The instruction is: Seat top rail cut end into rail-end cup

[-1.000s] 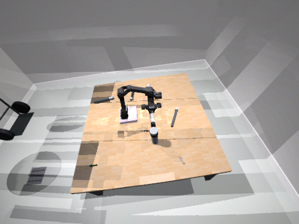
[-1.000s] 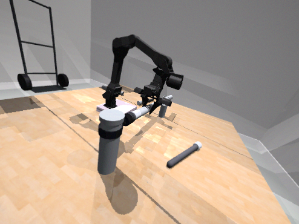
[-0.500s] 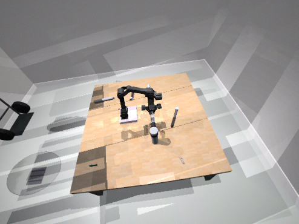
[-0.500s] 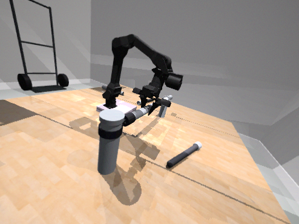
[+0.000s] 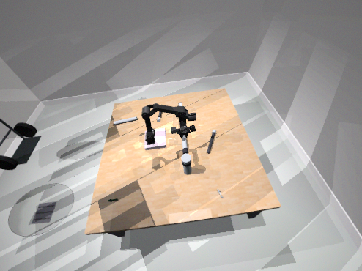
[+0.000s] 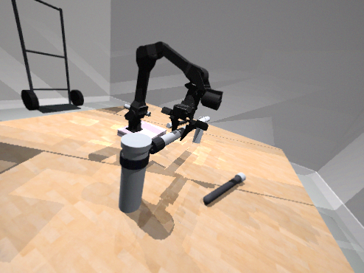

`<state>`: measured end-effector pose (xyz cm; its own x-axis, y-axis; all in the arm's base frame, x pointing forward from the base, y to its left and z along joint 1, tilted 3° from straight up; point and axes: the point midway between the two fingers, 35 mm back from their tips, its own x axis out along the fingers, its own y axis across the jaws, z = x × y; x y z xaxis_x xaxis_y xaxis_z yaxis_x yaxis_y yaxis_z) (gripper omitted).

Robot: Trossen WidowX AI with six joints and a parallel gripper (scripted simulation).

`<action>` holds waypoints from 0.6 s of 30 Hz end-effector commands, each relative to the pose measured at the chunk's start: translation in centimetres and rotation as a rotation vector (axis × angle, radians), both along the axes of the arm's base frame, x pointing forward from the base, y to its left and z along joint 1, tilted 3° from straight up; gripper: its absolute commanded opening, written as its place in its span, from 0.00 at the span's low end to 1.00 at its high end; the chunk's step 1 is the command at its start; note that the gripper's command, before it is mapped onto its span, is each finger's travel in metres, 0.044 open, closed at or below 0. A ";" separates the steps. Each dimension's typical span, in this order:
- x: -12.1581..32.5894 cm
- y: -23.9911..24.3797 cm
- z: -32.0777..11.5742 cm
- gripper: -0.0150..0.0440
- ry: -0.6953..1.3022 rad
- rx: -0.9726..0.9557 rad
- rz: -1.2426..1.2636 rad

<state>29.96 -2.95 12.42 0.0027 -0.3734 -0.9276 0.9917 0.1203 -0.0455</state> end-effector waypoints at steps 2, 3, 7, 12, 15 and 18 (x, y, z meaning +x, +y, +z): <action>0.0 0.0 0.0 0.25 0.000 0.000 0.000; 0.0 0.0 0.0 0.25 0.000 0.000 0.000; 0.0 -0.1 0.0 0.25 0.000 -0.001 0.001; 0.0 -0.1 0.0 0.25 0.000 -0.001 0.001; 0.1 -0.2 0.1 0.25 0.000 -0.001 0.001; 0.1 -0.2 0.1 0.25 0.000 -0.002 0.002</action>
